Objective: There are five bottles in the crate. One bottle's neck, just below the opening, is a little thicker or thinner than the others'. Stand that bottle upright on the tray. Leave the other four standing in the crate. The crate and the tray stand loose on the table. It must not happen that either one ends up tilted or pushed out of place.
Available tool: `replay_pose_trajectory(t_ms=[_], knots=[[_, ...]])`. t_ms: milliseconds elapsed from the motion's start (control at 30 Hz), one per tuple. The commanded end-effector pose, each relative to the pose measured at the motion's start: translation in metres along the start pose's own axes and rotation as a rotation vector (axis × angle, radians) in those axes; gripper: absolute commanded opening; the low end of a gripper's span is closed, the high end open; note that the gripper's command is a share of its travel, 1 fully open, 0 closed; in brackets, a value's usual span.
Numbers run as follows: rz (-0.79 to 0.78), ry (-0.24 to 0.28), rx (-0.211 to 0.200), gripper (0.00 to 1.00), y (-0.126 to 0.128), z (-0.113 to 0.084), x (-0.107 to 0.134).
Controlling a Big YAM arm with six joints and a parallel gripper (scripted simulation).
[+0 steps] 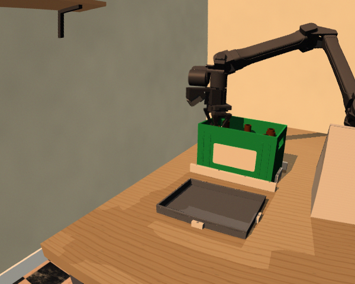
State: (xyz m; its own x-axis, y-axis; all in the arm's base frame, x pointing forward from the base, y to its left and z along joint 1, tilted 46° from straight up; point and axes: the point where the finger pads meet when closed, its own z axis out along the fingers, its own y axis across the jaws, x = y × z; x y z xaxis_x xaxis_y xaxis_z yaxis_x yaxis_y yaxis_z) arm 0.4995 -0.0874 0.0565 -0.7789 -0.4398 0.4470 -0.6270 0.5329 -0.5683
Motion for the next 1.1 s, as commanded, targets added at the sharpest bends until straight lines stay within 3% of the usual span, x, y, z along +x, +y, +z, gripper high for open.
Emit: replay_pose_trajectory(t_ms=[0, 767, 967, 1067], knots=[[0.003, 0.018, -0.014, 0.61, -0.002, 0.014, 0.000], [0.004, 0.019, -0.014, 0.61, -0.002, 0.014, 0.000], [0.022, 0.016, -0.013, 0.61, -0.008, 0.008, -0.001], [0.009, -0.006, 0.003, 0.61, -0.006, -0.009, -0.011]])
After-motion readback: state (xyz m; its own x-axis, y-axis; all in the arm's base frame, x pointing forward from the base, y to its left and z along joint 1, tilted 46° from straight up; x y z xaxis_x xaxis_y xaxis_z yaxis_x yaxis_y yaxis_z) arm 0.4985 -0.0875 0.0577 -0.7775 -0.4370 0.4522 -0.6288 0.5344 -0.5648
